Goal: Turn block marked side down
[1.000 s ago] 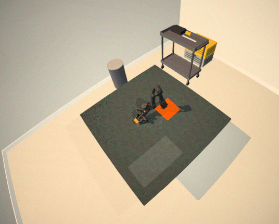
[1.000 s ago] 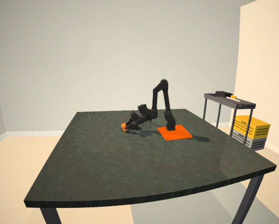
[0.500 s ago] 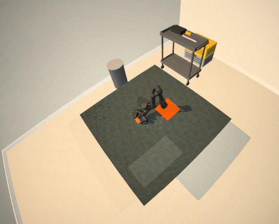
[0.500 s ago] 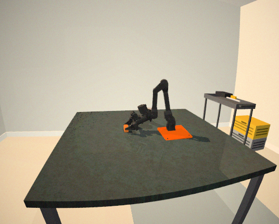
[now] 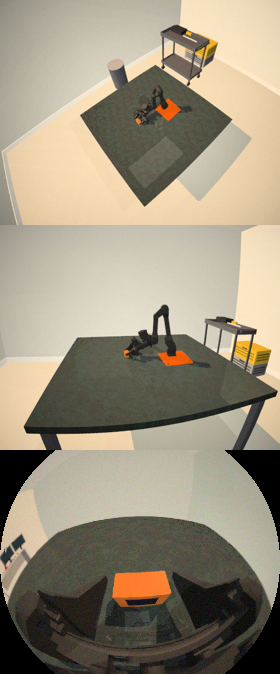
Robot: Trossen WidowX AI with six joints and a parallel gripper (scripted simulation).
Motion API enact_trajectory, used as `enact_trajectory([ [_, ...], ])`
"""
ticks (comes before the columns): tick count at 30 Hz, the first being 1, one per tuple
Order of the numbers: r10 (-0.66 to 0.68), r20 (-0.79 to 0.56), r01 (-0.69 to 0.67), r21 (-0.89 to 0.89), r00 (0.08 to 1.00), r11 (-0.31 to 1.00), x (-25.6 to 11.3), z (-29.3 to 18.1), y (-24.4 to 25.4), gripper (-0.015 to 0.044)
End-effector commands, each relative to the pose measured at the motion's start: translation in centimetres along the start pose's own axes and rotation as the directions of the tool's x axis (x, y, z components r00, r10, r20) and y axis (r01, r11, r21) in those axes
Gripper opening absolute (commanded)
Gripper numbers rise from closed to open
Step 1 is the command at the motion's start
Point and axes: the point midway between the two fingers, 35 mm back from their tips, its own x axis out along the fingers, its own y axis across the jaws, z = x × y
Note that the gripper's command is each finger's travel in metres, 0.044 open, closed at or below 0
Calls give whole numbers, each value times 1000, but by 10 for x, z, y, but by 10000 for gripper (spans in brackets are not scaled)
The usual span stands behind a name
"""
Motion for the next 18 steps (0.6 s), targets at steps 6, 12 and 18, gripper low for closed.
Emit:
enact_trajectory([
  [6,3,2,-3,5,1000,1000,0,0,0,440],
  [12,0,-46,0,6,999,1000,6,2,-2,440],
  [18,-7,-246,9,6,969,1000,13,17,-9,440],
])
